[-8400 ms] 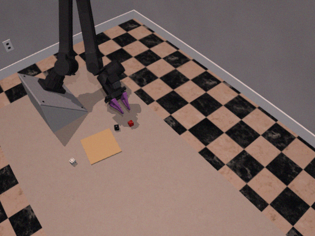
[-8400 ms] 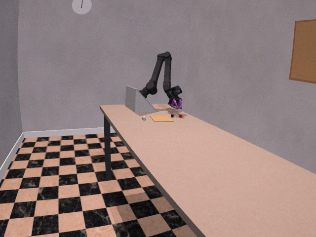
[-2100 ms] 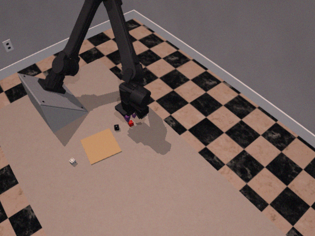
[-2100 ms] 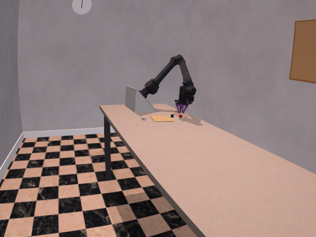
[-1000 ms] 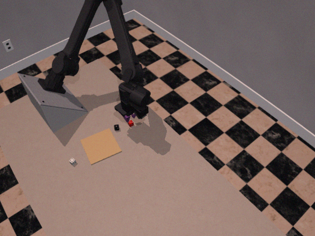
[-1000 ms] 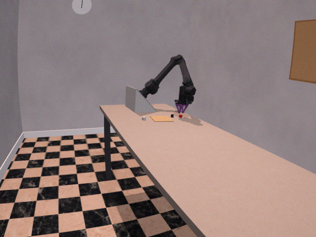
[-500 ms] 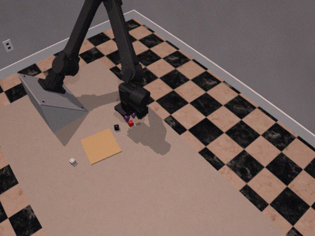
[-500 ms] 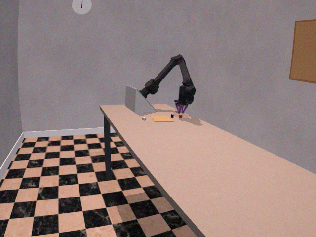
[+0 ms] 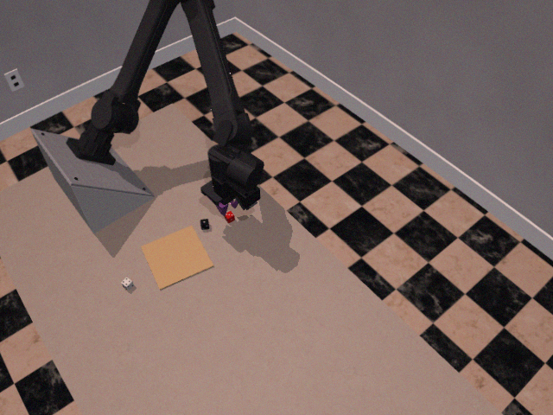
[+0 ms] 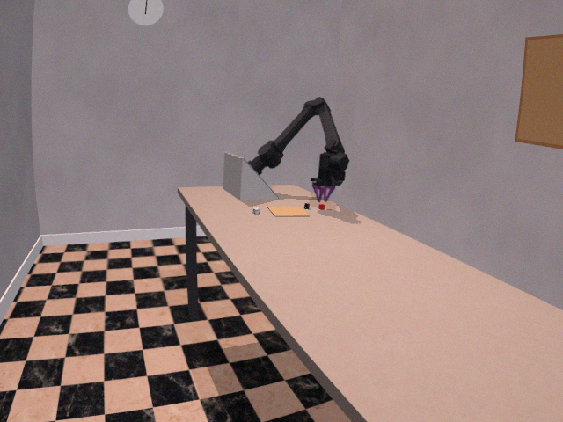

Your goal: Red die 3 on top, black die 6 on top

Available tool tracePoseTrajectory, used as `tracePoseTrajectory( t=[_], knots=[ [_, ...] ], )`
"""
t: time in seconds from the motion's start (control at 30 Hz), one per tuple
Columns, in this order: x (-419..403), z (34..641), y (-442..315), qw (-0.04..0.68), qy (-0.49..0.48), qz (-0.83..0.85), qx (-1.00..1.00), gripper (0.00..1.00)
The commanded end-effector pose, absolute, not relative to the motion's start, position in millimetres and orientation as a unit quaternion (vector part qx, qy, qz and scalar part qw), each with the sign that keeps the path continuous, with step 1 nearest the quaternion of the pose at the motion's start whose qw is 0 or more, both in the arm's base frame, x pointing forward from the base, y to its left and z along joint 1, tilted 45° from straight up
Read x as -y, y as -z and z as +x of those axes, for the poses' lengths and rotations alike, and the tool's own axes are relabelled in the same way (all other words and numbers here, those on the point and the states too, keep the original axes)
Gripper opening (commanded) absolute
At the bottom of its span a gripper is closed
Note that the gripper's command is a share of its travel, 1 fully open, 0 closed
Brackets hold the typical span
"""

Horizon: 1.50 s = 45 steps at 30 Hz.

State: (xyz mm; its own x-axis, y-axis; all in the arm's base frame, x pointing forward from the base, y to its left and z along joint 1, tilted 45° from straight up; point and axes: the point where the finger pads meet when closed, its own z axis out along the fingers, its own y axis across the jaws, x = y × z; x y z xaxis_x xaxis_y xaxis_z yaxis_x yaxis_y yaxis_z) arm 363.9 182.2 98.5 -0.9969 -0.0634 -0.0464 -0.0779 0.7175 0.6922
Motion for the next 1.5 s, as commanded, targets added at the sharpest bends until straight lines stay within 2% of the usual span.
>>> tracePoseTrajectory(
  t=[0.0, 1.47],
  knots=[
    [-176.5, 372.4, -96.9, 0.021, -0.373, -0.036, -0.927, 0.35],
    [-178.5, 377.5, -101.1, 0.025, -0.374, -0.038, -0.926, 0.35]
  ],
)
